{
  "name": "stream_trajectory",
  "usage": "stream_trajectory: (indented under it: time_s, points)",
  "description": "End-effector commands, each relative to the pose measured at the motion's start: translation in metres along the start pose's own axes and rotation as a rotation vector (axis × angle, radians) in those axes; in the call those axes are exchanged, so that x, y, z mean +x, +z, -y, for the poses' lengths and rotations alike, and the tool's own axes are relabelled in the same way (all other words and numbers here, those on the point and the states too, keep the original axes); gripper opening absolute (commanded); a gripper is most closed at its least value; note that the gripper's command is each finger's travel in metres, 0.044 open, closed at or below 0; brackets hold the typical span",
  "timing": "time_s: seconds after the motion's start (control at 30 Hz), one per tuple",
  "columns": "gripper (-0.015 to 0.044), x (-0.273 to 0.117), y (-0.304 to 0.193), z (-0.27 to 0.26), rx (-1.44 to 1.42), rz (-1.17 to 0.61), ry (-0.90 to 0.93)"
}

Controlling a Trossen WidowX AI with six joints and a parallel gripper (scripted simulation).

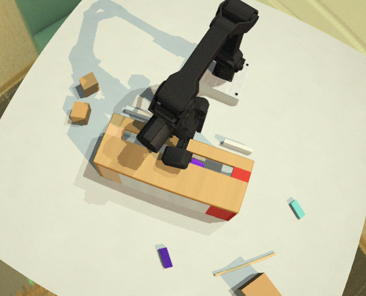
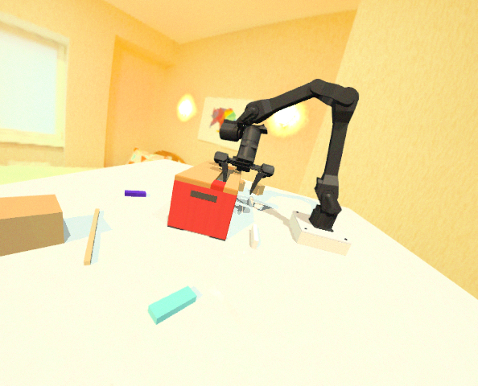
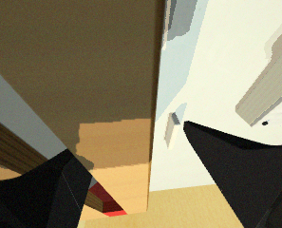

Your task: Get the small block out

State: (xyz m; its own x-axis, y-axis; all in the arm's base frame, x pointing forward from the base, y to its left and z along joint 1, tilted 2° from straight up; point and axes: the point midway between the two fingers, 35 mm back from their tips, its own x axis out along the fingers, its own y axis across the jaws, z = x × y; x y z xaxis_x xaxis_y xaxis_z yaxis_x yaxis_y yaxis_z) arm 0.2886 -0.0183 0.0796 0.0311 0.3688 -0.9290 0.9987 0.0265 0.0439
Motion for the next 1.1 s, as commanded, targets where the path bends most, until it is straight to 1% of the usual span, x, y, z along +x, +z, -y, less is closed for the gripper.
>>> stream_trajectory:
  time_s: [0.0,1.07]
  points:
    - [0.04,-0.002,0.007,0.002,0.002,0.001,-0.003]
    - [0.04,0.007,-0.017,0.002,0.002,-0.002,-0.003]
